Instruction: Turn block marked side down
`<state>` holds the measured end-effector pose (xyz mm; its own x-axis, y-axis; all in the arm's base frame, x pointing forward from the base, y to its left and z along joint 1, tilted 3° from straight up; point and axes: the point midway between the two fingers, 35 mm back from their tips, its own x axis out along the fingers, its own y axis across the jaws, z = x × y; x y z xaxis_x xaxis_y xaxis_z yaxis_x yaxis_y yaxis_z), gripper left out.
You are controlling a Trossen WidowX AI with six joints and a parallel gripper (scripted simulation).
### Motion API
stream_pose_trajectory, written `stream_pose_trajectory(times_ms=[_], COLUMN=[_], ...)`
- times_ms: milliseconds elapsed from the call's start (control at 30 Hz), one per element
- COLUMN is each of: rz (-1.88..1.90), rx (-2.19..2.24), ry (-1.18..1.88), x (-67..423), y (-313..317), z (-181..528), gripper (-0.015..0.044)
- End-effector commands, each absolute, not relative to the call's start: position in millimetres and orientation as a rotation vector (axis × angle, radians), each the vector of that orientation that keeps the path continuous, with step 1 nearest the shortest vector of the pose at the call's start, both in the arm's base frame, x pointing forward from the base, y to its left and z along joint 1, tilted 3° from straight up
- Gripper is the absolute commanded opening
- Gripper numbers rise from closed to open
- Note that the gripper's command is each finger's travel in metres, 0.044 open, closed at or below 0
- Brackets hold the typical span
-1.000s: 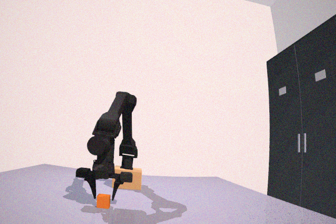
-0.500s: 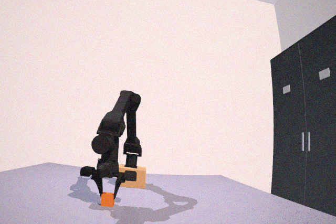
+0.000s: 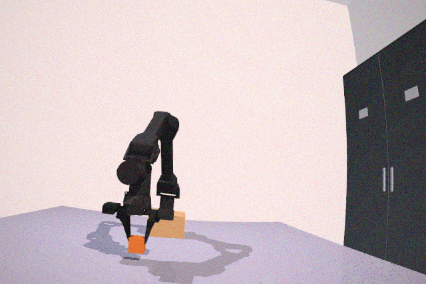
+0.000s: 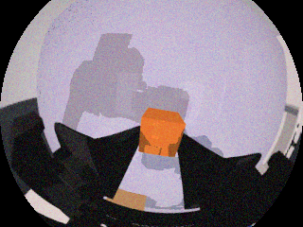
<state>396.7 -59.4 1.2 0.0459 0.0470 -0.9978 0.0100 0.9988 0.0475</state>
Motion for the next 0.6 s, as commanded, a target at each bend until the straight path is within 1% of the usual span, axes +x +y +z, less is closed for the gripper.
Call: stream_pose_trajectory(times_ms=[0,567], rz=[0.025,0.016], rx=[0.045,0.052], ry=[1.506,1.254], x=[396.2,399.0], y=[-60.1,-61.0], z=[3.7,-6.4], gripper=[0.0000,0.0000])
